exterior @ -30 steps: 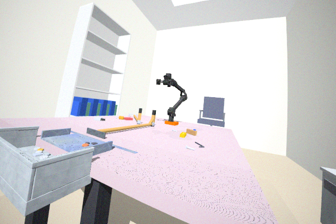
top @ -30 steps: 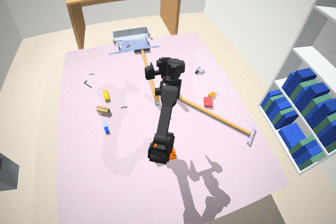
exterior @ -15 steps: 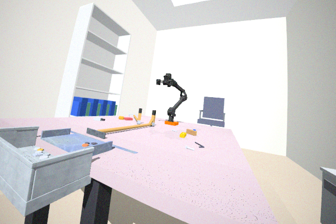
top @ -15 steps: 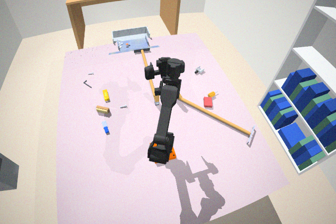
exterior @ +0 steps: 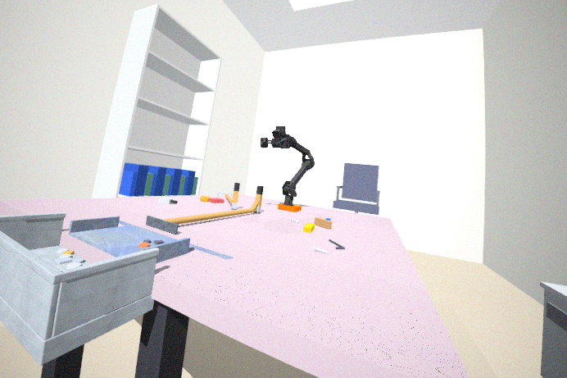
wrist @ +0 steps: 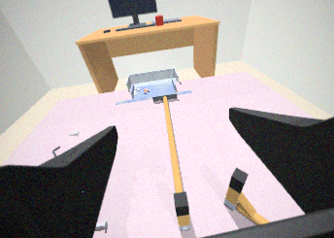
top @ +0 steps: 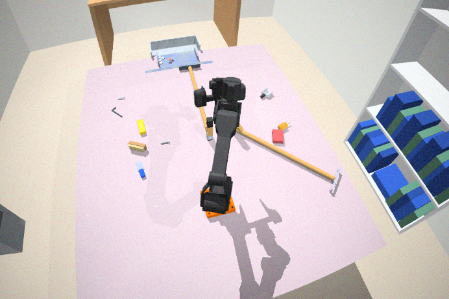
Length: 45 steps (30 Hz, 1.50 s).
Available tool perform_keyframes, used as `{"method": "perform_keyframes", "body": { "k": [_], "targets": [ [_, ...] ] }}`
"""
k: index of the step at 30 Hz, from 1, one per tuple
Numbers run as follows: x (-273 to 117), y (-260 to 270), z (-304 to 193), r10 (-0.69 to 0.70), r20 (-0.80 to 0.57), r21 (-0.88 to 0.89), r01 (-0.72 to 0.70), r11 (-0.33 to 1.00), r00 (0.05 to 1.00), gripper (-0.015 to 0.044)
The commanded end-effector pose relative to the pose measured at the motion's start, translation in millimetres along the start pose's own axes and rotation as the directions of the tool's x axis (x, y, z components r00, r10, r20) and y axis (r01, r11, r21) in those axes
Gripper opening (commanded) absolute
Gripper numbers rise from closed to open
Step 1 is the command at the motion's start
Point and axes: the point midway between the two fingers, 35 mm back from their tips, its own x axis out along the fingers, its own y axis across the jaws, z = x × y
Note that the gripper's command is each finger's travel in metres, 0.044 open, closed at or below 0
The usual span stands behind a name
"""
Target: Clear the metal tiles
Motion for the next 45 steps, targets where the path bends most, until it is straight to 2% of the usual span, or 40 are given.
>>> {"method": "perform_keyframes", "body": {
  "k": [1, 14, 28, 33, 45],
  "targets": [
    [20, -5, -23, -0.008, -0.078, 0.017, 0.010, 1.000, 0.997, 0.0440],
    [71, -11, -107, -0.028, -0.337, 0.034, 0.042, 0.999, 0.941, 0.0440],
    [97, -5, -200, -0.057, -0.586, -0.015, 0.059, 0.998, 0.808, 0.0440],
    [95, -5, -199, -0.057, -0.589, -0.017, 0.059, 0.998, 0.806, 0.0440],
    [68, -3, -161, -0.052, -0.590, -0.017, 0.052, 0.999, 0.806, 0.0440]
  ]
}}
